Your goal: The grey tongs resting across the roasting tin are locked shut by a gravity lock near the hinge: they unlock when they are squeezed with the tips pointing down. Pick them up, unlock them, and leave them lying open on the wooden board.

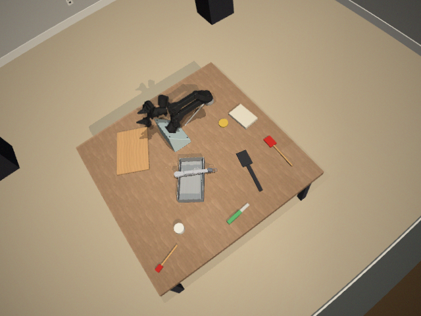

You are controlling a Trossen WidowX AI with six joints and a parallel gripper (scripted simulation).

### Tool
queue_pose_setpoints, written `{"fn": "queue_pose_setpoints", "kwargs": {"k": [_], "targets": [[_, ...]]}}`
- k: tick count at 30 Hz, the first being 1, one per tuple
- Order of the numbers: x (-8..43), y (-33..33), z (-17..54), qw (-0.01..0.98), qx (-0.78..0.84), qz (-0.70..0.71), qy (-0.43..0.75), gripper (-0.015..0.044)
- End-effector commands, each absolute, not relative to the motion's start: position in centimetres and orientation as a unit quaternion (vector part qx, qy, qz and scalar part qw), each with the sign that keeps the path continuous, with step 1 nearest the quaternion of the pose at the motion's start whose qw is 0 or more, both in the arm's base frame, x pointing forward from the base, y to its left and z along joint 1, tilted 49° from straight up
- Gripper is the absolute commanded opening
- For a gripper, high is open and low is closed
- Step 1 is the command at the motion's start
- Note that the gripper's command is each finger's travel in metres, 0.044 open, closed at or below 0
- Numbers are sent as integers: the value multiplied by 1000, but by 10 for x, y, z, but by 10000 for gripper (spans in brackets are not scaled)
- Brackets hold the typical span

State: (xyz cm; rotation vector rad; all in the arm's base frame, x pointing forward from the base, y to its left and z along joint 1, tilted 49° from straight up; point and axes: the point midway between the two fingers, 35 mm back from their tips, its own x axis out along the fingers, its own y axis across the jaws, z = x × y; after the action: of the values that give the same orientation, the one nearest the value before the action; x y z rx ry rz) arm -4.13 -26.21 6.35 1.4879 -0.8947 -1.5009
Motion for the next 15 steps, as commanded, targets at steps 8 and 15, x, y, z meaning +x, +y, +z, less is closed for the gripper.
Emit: {"fn": "queue_pose_setpoints", "kwargs": {"k": [8, 15], "targets": [[24, -276, 57, 551, 582, -575, -165, 260], [121, -267, 47, 725, 502, -465, 75, 260]]}}
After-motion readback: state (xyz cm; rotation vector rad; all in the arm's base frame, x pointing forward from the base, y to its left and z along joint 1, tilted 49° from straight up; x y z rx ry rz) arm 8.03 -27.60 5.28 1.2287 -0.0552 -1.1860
